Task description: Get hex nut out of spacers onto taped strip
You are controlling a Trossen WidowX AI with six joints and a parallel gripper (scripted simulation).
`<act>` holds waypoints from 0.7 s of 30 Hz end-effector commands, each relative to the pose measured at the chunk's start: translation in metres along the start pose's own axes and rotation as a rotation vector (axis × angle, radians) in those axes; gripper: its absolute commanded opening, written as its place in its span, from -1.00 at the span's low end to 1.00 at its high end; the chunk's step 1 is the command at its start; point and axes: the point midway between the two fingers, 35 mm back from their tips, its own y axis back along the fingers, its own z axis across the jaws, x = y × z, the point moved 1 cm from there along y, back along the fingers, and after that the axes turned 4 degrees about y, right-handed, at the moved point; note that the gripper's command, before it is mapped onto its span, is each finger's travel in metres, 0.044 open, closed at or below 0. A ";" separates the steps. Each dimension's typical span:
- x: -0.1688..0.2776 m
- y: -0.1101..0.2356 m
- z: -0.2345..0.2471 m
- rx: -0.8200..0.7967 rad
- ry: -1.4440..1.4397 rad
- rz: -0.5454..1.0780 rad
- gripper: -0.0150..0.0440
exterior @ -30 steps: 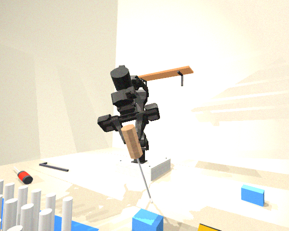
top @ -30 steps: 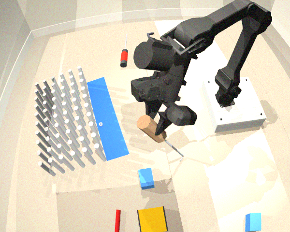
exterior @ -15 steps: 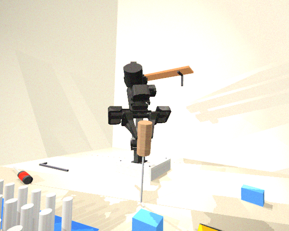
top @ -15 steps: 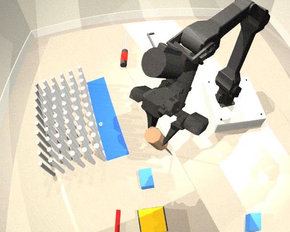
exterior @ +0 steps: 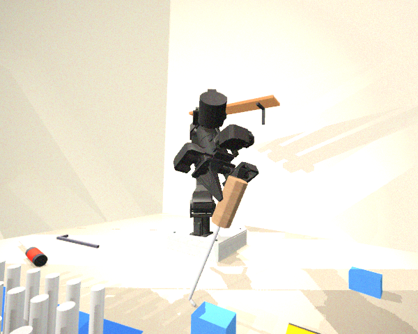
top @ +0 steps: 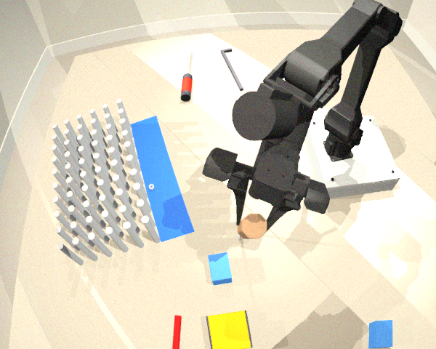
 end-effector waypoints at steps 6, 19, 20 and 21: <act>-0.018 -0.002 0.021 -0.017 0.305 -0.023 -0.49; -0.035 -0.007 0.049 -0.040 0.653 -0.040 -0.49; -0.037 -0.007 0.052 -0.043 0.687 -0.042 -0.49; -0.038 -0.008 0.055 -0.046 0.721 -0.045 -0.49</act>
